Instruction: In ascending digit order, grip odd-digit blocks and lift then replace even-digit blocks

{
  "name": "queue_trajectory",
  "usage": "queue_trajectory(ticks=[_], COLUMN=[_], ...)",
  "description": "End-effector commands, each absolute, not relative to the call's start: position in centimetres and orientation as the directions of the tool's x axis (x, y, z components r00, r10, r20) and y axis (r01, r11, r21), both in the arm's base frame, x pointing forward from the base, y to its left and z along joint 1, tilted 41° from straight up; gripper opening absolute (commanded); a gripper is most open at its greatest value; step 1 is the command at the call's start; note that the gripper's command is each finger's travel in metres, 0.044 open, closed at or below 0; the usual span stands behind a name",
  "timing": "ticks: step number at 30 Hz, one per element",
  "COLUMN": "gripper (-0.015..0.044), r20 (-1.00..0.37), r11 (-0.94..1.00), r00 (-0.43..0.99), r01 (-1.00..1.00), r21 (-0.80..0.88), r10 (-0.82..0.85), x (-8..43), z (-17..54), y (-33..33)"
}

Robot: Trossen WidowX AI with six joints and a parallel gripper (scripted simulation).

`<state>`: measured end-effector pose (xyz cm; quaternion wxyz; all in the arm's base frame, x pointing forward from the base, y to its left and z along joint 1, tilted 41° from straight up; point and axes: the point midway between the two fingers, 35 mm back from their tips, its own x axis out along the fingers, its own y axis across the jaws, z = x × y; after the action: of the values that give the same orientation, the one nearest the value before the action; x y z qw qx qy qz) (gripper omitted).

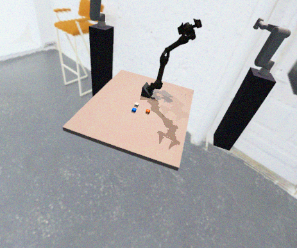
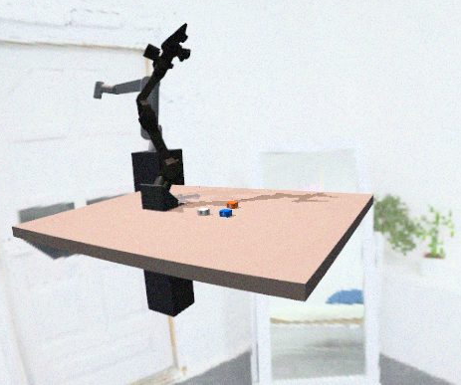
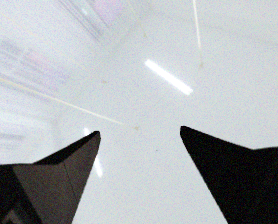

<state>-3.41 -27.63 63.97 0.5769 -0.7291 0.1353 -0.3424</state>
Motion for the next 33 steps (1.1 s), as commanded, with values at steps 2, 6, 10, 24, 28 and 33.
queue_trajectory(ticks=[2,6,10,24,28,33], gripper=[0.0400,0.0400,0.0400,0.0400,0.0400,0.0400], r20=[0.372,0.457,0.496,0.404,0.294,0.115], r11=[-0.410,-0.720,-0.840,-0.435,-0.169,0.154], r00=[0.717,0.695,0.699,0.863,0.918,0.964], r01=[0.131,-0.126,-0.298,-0.503,-0.345,-0.079], r21=[-0.903,-0.682,-0.453,0.747,0.923,0.985], r10=[-0.589,-0.555,-0.516,-0.304,-0.267,-0.241], x=[-3.0,-0.8,1.6,18.7,23.9,29.9], z=[65.0,67.8,69.0,65.6,62.1,56.5], y=[-25.9,-19.8,-15.7,-2.0,-0.3,0.2])
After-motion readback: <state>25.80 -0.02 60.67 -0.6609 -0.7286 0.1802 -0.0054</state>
